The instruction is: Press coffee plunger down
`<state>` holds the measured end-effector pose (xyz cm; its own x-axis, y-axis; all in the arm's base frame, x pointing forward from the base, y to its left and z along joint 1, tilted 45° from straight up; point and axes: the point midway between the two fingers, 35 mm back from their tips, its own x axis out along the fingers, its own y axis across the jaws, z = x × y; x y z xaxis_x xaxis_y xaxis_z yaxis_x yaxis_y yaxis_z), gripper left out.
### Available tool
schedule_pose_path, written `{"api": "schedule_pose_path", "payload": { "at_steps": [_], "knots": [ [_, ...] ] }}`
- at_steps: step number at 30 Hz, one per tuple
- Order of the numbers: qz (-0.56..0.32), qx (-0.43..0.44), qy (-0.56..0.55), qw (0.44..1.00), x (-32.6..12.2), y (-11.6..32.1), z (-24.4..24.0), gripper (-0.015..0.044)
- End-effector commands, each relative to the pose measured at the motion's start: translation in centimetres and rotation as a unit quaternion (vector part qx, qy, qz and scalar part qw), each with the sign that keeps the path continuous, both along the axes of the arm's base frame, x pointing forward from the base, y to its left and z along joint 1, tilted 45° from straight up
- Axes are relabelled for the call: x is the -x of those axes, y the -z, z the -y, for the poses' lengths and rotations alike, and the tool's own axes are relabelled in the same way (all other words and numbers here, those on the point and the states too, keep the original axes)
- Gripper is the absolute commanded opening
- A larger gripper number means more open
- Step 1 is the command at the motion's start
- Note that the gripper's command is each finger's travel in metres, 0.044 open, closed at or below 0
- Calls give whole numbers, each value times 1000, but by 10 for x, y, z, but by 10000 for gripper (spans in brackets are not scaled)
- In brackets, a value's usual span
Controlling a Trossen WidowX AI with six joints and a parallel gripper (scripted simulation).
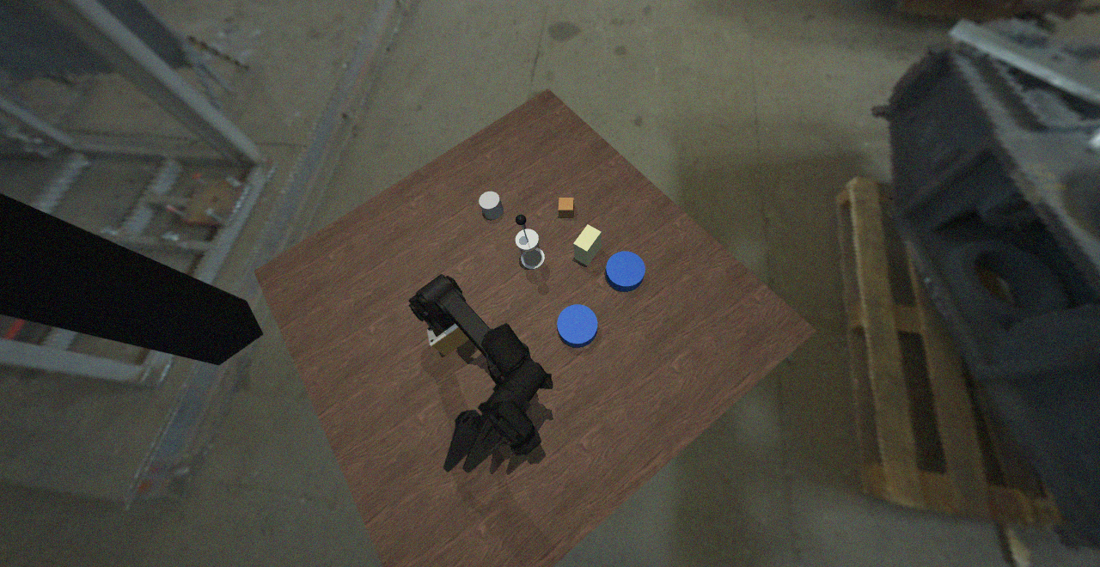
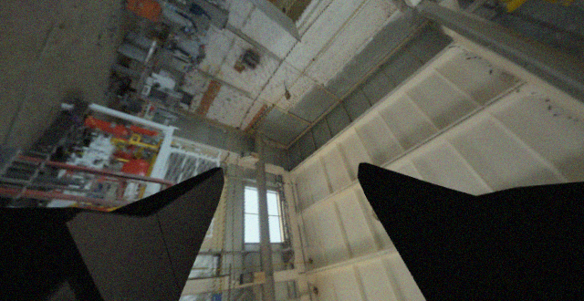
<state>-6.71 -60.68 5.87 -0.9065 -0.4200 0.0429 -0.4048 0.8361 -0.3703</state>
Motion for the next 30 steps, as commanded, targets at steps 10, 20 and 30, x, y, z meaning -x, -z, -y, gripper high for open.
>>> {"api": "schedule_pose_path", "payload": {
  "at_steps": [10, 20, 30],
  "knots": [
    [87, 72, -208, 972, -71, -39, 31, 440],
    [332, 99, -415, 841, -178, -69, 19, 440],
    [636, 2, -445, 631, -274, -77, -71, 440]
  ]
}}
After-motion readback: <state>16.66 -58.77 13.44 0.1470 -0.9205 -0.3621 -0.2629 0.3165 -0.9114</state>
